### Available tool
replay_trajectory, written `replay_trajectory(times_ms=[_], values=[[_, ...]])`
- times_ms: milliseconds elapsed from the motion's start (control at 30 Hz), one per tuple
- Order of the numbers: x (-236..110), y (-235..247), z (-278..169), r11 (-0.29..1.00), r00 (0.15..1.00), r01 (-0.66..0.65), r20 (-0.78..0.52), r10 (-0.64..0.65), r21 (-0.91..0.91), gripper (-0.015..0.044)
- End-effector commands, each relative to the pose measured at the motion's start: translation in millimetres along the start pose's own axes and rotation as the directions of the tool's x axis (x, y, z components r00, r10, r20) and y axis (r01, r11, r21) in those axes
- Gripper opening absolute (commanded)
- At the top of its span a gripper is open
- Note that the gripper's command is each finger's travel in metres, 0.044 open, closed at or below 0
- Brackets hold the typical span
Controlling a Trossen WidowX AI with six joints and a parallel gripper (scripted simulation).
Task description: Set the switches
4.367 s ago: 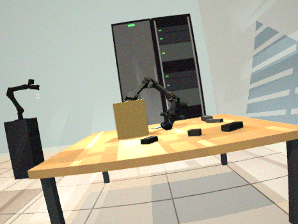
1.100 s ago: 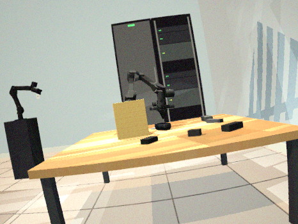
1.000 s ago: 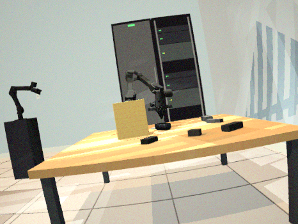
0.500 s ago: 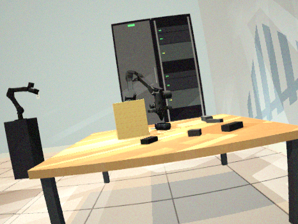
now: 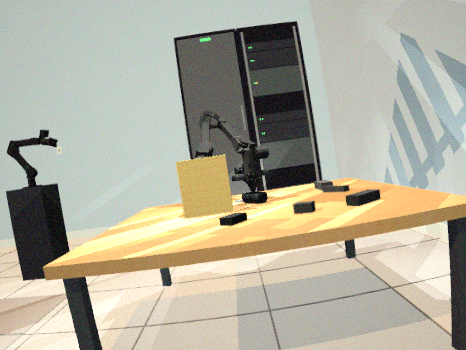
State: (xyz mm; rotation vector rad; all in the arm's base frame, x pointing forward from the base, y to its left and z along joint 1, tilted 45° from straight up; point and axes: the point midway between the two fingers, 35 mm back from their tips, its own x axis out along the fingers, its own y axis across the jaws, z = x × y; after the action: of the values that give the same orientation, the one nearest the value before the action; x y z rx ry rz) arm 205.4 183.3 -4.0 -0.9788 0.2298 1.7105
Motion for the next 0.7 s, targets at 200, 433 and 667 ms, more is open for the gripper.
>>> replay_trajectory(times_ms=[200, 433, 667], values=[[9.2, 2.1, -1.1, 1.000, 1.000, -0.004, -0.005, 0.004, 0.010, 0.0000], [1.6, 1.1, -0.9, 1.000, 1.000, -0.004, -0.001, 0.004, 0.004, 0.0000], [-35.7, 1.4, -1.3, 1.000, 1.000, -0.005, -0.007, 0.005, 0.009, 0.0000]])
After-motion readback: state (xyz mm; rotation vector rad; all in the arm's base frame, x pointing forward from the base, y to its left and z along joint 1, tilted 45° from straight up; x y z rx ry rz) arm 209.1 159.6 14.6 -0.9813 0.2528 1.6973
